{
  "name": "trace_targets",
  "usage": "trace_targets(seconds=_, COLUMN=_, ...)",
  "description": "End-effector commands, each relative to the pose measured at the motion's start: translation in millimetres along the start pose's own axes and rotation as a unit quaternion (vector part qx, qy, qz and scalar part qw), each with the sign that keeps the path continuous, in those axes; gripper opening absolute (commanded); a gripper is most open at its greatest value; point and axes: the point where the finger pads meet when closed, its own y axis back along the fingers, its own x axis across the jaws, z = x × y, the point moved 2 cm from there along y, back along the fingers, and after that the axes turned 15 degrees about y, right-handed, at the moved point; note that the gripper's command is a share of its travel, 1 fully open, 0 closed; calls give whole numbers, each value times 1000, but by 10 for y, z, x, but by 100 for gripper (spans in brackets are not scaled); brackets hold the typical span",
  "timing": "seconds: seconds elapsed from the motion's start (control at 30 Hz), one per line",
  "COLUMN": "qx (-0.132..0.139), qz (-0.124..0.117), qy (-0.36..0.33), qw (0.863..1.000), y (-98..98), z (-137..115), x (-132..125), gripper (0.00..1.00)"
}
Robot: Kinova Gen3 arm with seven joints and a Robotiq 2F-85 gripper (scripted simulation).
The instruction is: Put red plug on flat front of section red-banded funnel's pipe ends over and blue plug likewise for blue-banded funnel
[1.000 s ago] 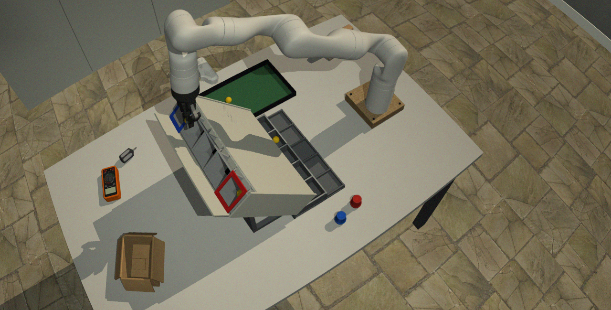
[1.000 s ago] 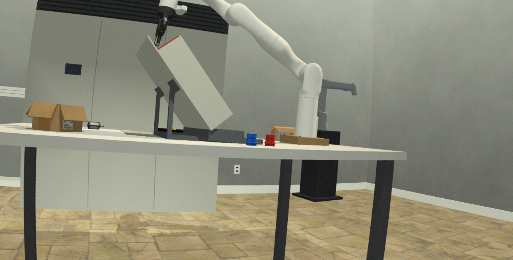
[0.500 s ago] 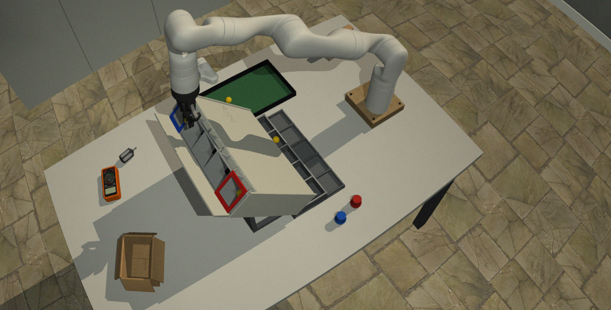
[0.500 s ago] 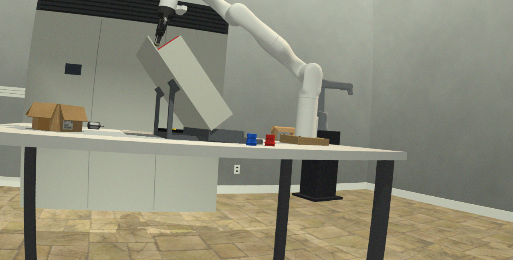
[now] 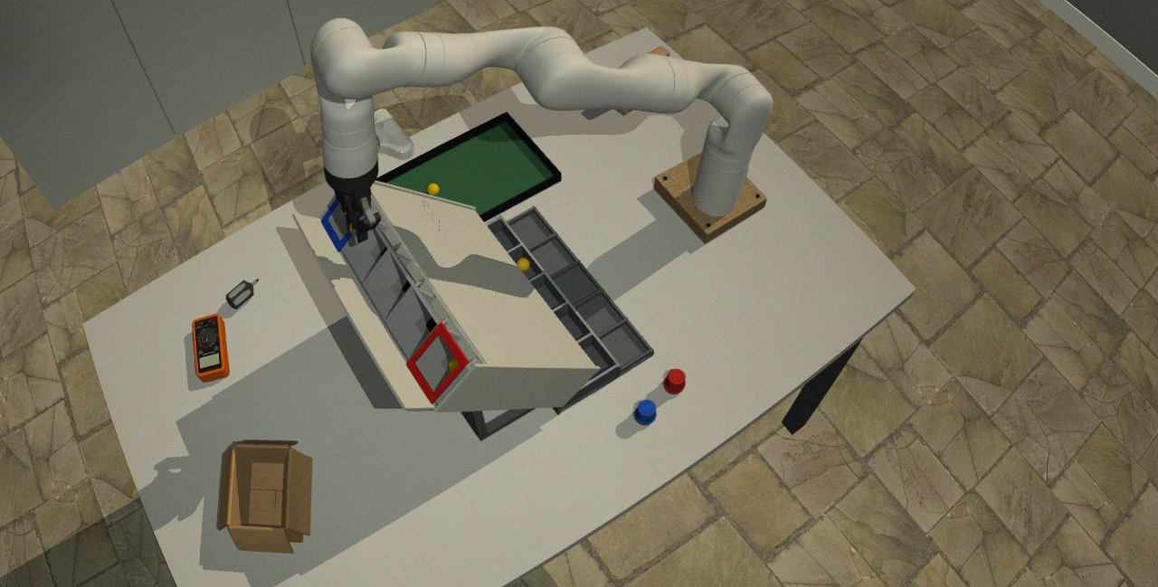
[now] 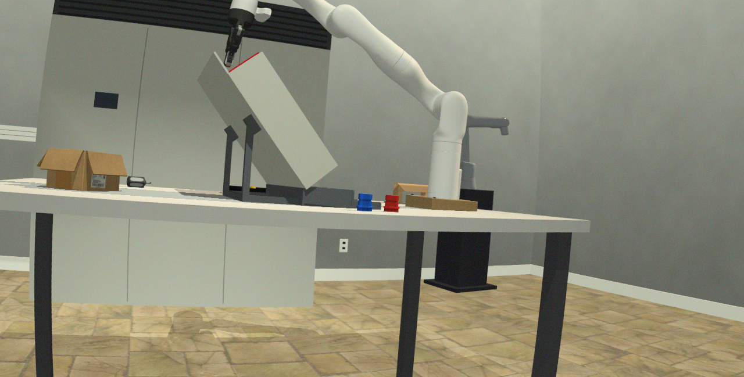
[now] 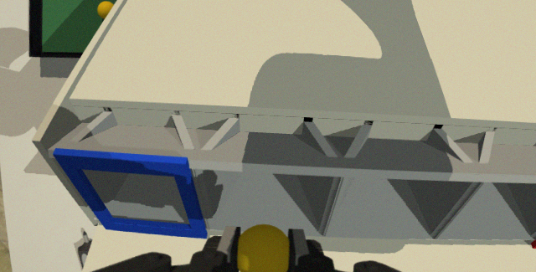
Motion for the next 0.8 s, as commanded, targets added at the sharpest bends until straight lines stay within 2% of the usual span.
trace_targets(seconds=0.0, qx=69, qz=29, qy=-6, qw=997, y=4, z=27, x=-12, gripper=0)
trace_targets(seconds=0.6, qx=69, qz=29, qy=-6, qw=997, y=4, z=27, x=-12, gripper=0)
trace_targets(seconds=0.63, qx=69, qz=29, qy=-6, qw=997, y=-293, z=-14, x=6, gripper=0)
trace_targets(seconds=0.77, qx=69, qz=29, qy=-6, qw=997, y=-293, z=-14, x=6, gripper=0)
